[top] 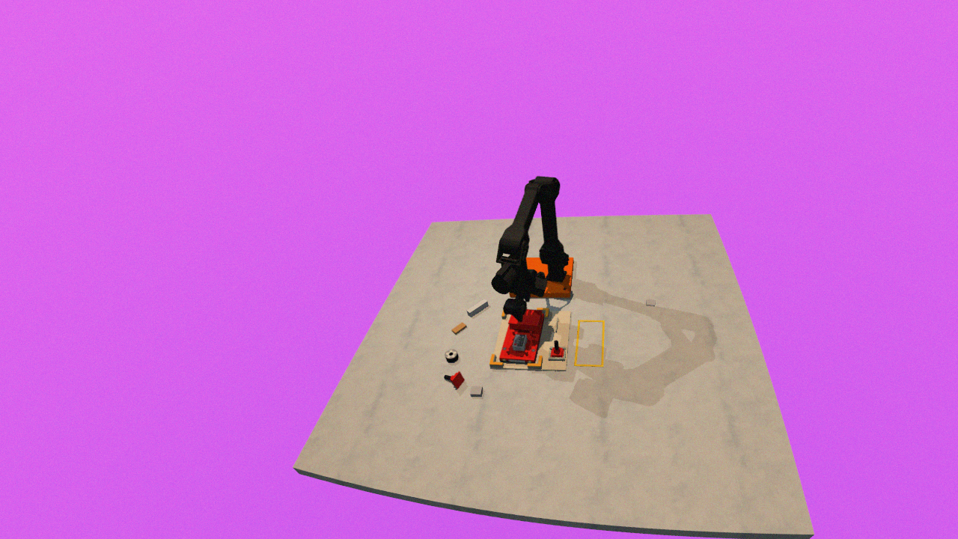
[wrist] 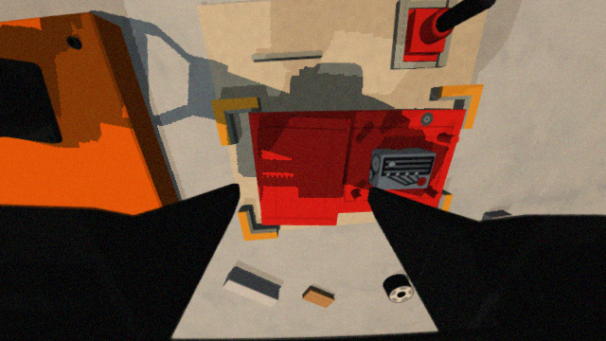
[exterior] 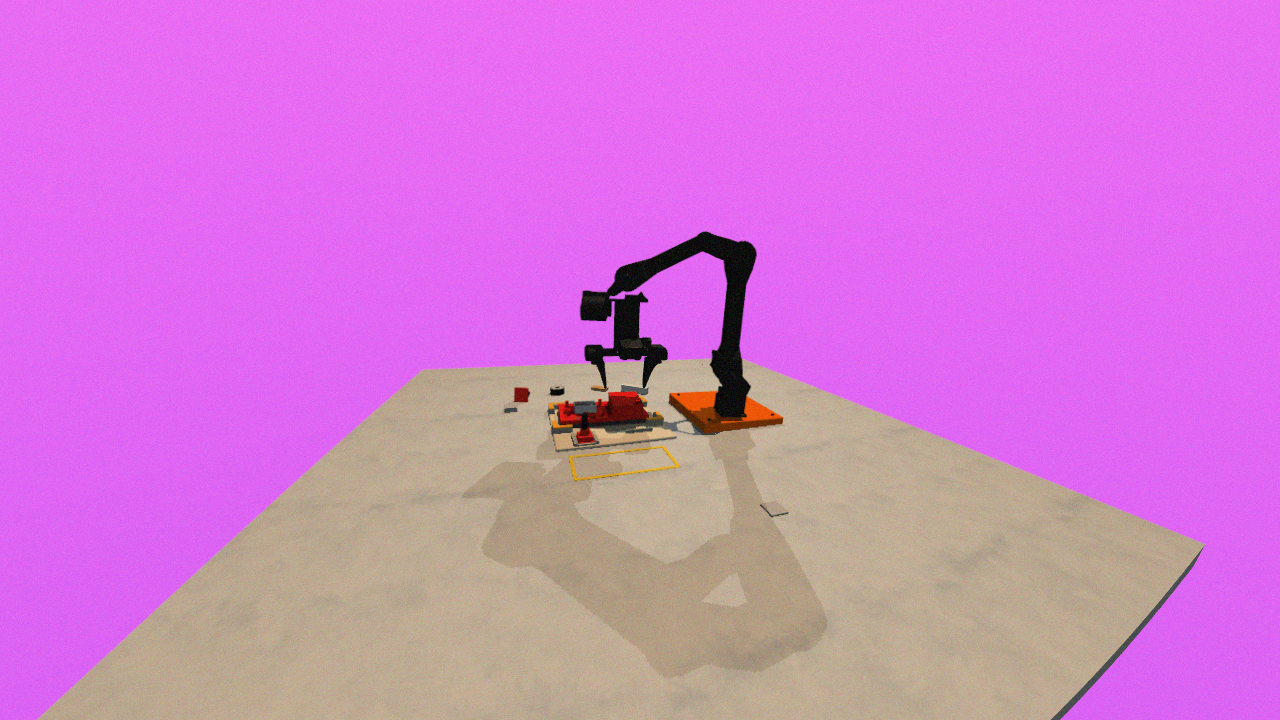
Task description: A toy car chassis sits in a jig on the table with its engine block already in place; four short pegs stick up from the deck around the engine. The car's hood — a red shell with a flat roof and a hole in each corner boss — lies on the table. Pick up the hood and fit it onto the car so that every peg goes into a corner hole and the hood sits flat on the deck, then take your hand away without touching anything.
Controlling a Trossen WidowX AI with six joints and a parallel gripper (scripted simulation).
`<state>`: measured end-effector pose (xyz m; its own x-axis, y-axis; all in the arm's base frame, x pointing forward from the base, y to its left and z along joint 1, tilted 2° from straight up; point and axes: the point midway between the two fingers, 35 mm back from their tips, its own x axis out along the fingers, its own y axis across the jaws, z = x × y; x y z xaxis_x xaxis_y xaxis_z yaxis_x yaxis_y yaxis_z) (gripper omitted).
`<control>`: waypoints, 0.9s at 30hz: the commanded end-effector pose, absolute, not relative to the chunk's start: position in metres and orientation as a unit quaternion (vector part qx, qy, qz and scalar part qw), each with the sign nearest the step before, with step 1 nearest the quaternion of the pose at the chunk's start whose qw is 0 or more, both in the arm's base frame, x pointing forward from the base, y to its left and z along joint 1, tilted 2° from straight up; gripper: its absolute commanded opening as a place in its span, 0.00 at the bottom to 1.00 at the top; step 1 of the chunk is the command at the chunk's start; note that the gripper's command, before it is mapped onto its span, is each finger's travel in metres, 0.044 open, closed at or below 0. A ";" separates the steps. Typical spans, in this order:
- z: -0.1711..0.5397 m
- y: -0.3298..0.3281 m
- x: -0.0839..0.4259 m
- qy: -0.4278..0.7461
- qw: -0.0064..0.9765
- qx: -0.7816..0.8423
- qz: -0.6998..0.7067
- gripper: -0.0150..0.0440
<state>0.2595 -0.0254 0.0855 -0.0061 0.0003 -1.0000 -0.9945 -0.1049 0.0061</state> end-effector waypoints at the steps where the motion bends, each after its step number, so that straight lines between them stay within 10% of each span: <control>1: 0.080 -0.025 0.259 0.474 0.472 -0.522 0.530 1.00; 27: 0.061 -0.026 0.258 0.474 0.472 -0.522 0.530 1.00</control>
<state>0.2576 -0.0264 0.0638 -0.0090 0.0006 -1.0000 -0.9946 -0.1035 0.0089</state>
